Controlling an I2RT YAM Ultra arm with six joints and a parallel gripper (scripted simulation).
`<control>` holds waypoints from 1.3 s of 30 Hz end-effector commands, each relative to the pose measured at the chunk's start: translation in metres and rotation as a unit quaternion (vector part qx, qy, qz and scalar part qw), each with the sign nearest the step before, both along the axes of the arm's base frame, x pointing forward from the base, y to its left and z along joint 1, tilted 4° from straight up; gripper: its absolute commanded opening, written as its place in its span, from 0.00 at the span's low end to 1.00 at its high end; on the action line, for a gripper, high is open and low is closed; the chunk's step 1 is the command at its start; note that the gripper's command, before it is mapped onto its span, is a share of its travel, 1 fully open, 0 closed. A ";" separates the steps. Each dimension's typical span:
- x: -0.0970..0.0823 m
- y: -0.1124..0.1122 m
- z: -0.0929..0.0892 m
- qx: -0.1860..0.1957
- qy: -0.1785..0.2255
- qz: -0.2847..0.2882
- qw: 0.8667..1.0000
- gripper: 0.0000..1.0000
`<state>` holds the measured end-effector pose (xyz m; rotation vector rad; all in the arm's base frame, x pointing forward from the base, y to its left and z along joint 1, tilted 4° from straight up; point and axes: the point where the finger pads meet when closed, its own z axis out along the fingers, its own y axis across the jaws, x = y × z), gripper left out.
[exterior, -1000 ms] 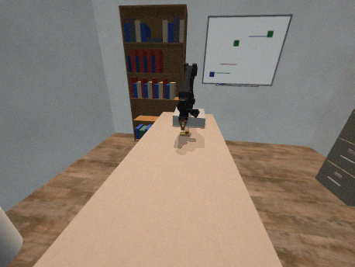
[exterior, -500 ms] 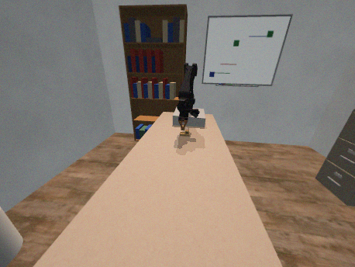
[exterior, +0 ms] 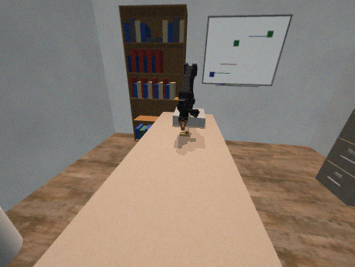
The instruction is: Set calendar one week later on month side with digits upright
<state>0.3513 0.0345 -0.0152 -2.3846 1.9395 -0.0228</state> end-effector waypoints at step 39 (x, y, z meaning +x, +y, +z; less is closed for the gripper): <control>0.004 0.002 -0.019 0.002 -0.005 0.000 1.000 0.26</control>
